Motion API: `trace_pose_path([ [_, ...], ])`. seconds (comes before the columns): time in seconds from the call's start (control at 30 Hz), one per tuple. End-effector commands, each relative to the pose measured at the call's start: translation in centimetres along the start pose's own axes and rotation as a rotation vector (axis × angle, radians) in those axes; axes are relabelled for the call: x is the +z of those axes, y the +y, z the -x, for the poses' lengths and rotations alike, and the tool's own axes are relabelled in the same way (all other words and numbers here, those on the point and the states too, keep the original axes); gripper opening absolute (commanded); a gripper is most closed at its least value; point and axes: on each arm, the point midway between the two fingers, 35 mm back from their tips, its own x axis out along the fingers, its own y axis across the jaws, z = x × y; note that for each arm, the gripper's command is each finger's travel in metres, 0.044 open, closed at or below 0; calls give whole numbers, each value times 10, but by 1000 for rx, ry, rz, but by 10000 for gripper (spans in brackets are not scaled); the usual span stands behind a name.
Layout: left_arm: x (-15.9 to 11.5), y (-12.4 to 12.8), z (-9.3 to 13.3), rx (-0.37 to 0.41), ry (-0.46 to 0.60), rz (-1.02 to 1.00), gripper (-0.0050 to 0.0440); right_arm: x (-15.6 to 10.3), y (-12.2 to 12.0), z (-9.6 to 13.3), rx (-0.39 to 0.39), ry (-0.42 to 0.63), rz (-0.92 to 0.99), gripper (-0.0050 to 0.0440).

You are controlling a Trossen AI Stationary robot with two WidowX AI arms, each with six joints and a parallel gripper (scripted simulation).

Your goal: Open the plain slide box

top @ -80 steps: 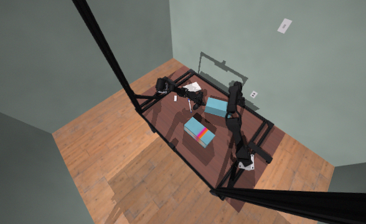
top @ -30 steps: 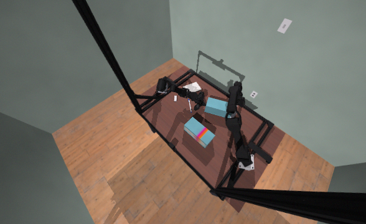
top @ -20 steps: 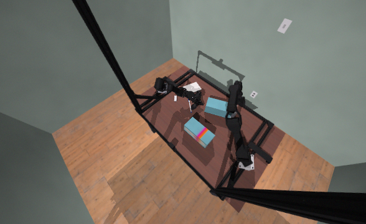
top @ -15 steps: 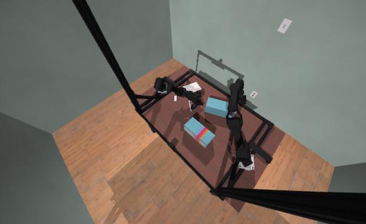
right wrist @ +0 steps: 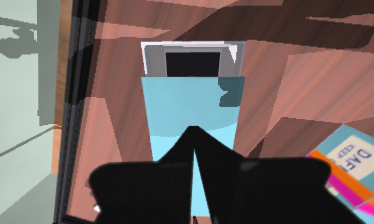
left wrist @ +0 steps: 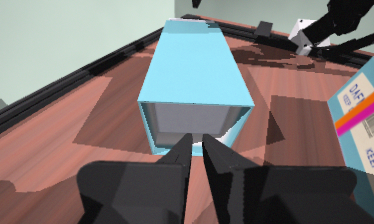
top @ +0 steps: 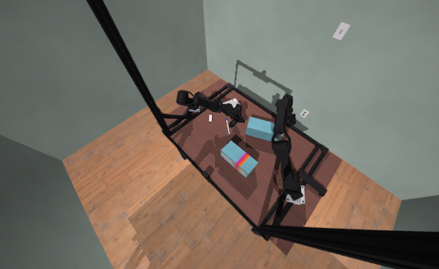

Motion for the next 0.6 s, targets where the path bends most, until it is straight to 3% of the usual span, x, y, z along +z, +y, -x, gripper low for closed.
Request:
trace_pose_path([
  [0.0, -2, 1, 0, 4, 4, 3, 120, 0, 0, 0, 0, 0, 0, 0],
  [0.17, -2, 1, 0, 4, 4, 3, 240, 0, 0, 0, 0, 0, 0, 0],
  [0.23, -2, 1, 0, 4, 4, 3, 240, 0, 0, 0, 0, 0, 0, 0],
  [0.4, -2, 1, 0, 4, 4, 3, 360, 0, 0, 0, 0, 0, 0, 0],
  [0.57, -2, 1, 0, 4, 4, 3, 360, 0, 0, 0, 0, 0, 0, 0],
])
